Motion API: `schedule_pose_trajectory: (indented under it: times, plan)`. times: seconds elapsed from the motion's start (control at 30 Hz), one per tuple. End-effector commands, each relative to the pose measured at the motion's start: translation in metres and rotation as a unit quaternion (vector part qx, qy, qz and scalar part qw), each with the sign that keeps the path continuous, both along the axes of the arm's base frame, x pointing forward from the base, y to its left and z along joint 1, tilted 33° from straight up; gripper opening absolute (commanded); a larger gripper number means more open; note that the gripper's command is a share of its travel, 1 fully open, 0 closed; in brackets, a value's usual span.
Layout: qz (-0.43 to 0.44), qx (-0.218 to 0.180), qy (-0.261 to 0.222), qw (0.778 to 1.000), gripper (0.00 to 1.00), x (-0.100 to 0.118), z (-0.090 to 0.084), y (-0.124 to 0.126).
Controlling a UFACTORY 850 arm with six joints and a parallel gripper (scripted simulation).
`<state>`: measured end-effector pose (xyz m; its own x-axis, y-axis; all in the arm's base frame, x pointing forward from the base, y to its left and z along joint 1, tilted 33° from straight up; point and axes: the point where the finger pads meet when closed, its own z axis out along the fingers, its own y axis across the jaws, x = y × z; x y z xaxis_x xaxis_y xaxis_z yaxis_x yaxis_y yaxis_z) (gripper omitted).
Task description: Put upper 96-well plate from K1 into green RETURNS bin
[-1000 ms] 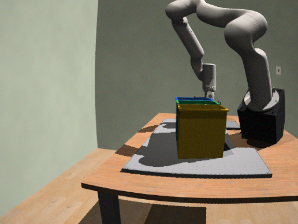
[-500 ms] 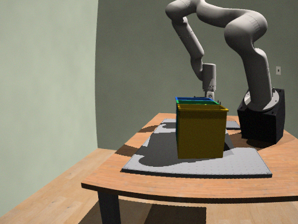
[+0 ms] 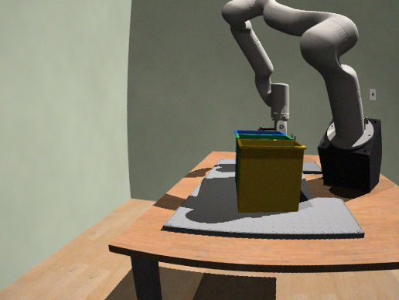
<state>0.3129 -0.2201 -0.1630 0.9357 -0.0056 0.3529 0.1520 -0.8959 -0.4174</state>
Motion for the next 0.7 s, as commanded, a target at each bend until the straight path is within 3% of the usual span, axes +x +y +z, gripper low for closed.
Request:
schedule_pose_trajectory:
  times: [0.0, 0.67]
  plan:
    - [0.000, -0.001, 0.000, 1.000, 0.00, -0.0008, 0.0033, -0.0024]
    - [0.000, -0.001, 0.000, 1.000, 0.00, -0.0032, 0.0094, -0.0057]
